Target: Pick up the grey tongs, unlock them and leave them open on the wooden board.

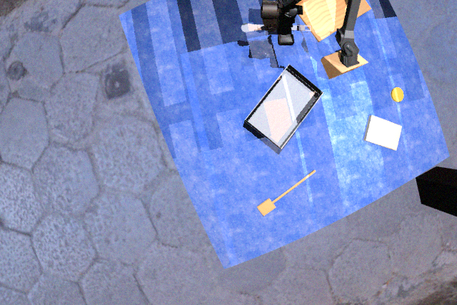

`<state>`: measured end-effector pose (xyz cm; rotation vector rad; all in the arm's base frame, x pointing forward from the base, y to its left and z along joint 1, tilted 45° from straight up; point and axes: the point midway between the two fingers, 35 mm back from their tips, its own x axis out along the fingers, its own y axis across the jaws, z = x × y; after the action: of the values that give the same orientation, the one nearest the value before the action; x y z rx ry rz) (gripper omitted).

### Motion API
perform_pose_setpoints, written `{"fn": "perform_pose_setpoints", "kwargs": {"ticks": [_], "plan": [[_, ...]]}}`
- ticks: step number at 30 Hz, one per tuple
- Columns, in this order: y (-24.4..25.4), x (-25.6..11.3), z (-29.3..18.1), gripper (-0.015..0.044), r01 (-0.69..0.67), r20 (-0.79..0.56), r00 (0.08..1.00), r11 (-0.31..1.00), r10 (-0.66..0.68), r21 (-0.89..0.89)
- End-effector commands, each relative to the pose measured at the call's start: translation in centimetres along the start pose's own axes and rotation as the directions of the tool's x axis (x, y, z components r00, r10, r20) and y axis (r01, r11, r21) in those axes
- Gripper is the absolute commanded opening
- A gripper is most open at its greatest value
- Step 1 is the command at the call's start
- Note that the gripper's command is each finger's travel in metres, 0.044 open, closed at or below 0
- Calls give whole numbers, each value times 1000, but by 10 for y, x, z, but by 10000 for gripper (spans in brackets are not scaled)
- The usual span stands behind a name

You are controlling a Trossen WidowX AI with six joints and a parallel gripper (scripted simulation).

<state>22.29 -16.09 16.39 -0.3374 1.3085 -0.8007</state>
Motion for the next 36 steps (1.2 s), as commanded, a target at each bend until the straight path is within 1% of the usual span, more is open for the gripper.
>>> {"fn": "perform_pose_setpoints", "kwargs": {"ticks": [1,19,36], "plan": [[-5,2,-2,-150,-21,-4,1000,1000,21,-15],[-46,20,-17,-150,-120,-28,993,991,118,-67],[-85,30,-31,-150,-175,20,984,977,179,-120]]}}
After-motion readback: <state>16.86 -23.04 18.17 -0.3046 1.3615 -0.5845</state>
